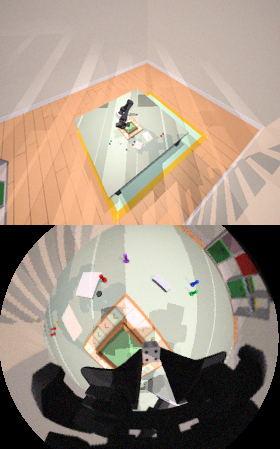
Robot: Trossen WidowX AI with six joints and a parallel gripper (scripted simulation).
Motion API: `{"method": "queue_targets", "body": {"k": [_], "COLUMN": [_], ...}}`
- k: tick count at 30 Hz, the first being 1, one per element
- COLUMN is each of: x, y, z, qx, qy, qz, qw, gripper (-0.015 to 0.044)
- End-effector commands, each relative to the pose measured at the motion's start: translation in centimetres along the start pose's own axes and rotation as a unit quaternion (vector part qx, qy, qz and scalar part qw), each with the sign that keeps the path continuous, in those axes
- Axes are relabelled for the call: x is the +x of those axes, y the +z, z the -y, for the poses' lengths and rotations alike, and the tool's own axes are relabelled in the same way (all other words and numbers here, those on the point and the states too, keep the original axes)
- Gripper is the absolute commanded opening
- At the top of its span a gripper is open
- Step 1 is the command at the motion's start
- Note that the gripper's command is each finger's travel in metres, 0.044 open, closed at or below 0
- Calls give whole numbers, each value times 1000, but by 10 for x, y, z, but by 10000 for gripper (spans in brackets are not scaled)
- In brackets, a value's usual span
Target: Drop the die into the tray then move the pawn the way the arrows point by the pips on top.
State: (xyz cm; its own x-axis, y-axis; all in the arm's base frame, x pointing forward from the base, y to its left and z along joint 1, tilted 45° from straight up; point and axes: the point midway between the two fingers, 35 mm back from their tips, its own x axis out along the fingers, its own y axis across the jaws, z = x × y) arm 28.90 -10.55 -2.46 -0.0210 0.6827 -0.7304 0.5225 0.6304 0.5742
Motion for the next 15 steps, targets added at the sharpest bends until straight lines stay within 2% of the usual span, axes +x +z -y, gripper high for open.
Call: {"method": "queue_targets", "body": {"k": [1,15], "x": [4,15], "y": [-7,-32], "z": [-12,-47], "qx": [64,257], "qy": [2,4], "qz": [-1,-3], "qw": [998,966], "gripper": [0,0]}}
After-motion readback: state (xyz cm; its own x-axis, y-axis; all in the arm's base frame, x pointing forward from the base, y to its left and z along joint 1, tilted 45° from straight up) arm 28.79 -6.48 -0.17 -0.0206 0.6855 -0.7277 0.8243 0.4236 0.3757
